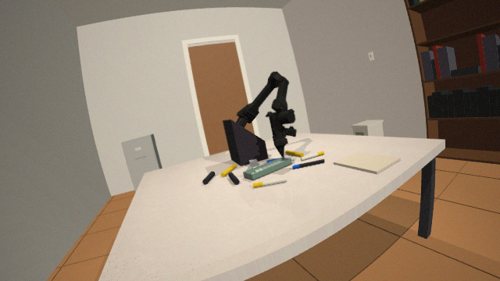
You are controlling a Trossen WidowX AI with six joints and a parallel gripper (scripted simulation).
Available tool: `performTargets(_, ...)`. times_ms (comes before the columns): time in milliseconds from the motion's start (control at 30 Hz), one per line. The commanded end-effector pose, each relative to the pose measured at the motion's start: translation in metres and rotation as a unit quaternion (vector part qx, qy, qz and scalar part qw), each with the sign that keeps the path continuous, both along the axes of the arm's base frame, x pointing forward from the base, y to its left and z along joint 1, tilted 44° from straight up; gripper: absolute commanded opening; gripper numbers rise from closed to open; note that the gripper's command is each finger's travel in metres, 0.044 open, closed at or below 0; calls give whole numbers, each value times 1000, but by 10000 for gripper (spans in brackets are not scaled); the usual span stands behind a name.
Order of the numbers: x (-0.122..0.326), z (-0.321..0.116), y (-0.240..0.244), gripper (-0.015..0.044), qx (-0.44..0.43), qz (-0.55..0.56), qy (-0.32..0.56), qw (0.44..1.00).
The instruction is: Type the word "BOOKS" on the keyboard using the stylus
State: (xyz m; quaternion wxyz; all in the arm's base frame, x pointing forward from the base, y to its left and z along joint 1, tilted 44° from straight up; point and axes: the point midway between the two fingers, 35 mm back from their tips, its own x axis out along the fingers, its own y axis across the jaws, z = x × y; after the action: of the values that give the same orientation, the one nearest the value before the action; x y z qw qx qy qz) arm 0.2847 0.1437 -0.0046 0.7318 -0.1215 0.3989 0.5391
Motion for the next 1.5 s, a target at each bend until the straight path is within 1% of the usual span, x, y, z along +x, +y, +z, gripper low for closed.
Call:
performTargets(0, -2, -4, 2, 150, -1, -3, 5, 1000)
performTargets(767, 0, -14, 11, 150, -1, -3, 5, 1000)
performTargets(933, 1, -12, 11, 19, 0, 0, 2, 1000)
performTargets(1033, 1, -12, 11, 0, 0, 0, 2, 1000)
performTargets(1167, 1, -6, 5, 0, -1, 0, 2, 1000)
performTargets(1467, -4, 23, -23, 0, -1, 0, 2, 1000)
